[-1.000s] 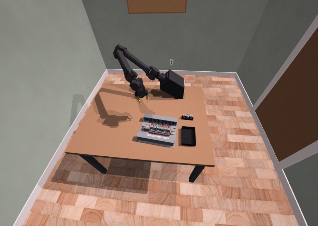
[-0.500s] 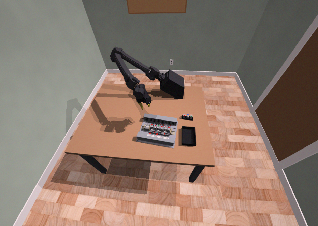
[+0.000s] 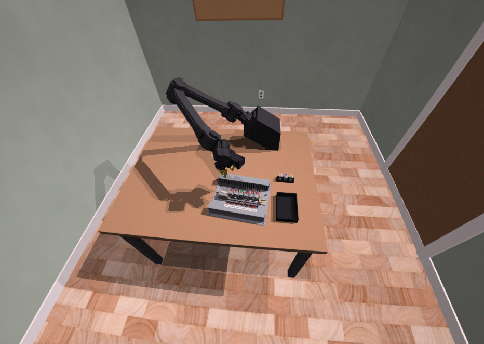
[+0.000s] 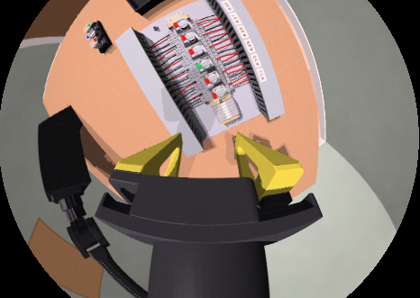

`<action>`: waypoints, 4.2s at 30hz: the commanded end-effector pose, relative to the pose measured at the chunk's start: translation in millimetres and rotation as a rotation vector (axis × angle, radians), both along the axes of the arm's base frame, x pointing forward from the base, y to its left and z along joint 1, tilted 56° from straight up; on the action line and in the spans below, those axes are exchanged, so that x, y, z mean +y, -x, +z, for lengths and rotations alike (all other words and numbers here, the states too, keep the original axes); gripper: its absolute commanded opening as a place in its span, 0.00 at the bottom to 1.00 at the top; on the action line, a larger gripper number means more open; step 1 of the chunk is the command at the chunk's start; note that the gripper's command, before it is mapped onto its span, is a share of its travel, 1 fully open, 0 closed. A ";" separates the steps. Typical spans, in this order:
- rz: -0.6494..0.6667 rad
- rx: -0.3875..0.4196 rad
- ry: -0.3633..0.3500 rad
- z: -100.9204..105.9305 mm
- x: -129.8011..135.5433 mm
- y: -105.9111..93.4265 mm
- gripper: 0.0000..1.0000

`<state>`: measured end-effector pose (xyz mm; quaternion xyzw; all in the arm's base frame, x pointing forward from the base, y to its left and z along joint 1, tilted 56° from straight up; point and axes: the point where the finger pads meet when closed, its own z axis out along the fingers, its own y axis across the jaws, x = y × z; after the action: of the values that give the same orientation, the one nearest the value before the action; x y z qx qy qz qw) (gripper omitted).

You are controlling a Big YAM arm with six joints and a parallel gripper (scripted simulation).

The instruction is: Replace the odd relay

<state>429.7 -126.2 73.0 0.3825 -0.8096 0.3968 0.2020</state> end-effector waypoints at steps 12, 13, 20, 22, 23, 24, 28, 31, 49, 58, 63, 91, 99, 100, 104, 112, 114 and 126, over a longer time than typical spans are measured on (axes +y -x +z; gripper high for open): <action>0.104 0.265 0.011 -35.4 -14.5 -35.6 0.59; 0.110 0.281 0.011 -38.4 -14.9 -37.0 0.59; 0.145 0.372 0.012 -55.6 -17.1 -43.9 0.59; 0.151 0.391 0.012 -59.1 -17.5 -45.2 0.59; 0.154 0.399 0.011 -60.9 -17.7 -45.4 0.59; 0.157 0.408 0.011 -62.7 -17.9 -45.1 0.59; 0.163 0.427 0.010 -66.7 -18.3 -44.9 0.59; 0.166 0.430 0.011 -67.9 -18.5 -46.5 0.59; 0.167 0.449 0.009 -73.0 -18.6 -41.2 0.59; 0.166 0.452 0.009 -73.9 -18.6 -39.4 0.59; 0.166 0.452 0.009 -74.0 -18.6 -39.1 0.59; 0.171 0.433 0.011 -87.0 -3.0 -50.1 0.59; 0.189 0.426 0.014 -115.1 25.5 -61.8 0.59; 0.190 0.425 0.014 -119.8 29.6 -63.3 0.59; 0.195 0.421 0.015 -135.5 42.3 -68.4 0.59; 0.190 0.424 0.015 -142.3 44.9 -66.0 0.59; 0.190 0.424 0.015 -142.3 44.9 -66.0 0.59; 0.164 0.412 0.009 -134.5 30.1 -63.4 0.59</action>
<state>485.0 -93.0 -74.4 0.5294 -0.7049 0.3229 0.3444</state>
